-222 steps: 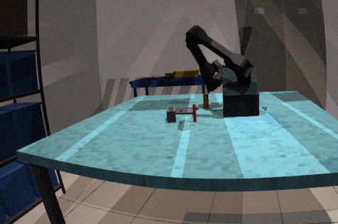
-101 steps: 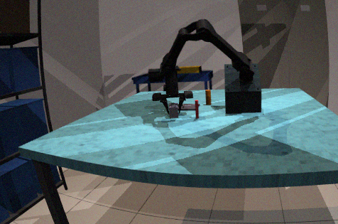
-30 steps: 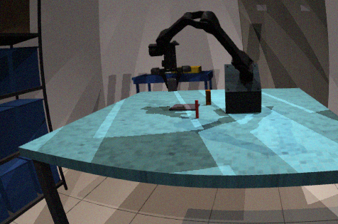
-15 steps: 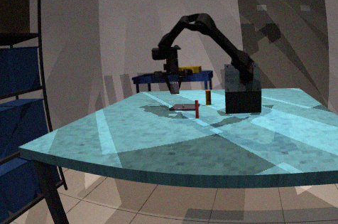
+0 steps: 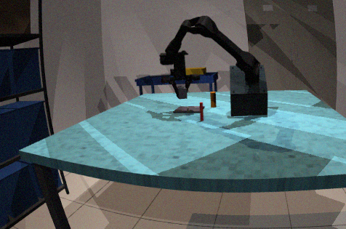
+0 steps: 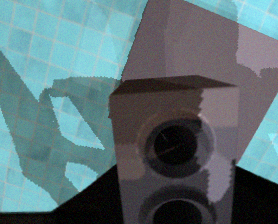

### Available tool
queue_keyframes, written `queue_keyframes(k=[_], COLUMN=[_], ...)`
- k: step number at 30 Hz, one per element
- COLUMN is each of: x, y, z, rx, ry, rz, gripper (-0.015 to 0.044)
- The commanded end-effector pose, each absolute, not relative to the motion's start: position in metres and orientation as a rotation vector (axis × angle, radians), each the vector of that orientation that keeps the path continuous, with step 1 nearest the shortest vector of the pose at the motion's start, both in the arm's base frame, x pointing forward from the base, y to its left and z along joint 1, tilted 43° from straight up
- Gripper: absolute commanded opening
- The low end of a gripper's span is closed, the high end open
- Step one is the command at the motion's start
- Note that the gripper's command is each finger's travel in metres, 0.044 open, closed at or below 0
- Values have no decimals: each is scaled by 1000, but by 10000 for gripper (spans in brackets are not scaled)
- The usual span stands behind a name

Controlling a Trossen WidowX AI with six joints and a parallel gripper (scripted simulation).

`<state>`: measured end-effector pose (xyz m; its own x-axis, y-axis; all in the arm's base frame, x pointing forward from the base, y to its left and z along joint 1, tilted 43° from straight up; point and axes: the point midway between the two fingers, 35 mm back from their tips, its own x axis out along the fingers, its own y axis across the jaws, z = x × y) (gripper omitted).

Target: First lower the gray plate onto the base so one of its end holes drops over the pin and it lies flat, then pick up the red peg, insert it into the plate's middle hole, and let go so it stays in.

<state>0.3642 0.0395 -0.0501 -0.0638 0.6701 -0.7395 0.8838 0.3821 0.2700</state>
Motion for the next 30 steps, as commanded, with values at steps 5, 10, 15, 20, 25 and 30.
queue_keyframes(k=[5,10,15,20,25,30], x=[360,357,356,356,355,356], y=[30,24,23,23,23,23], z=[-77,-92,-96,-96,-96,-96], rx=[1333,1322,1319,1319,1319,1319], ry=[1803,1802,1802,1802,1802,1802], rz=[-298,-283,-278,-278,-278,-278], gripper=[0,0,0,0,0,0])
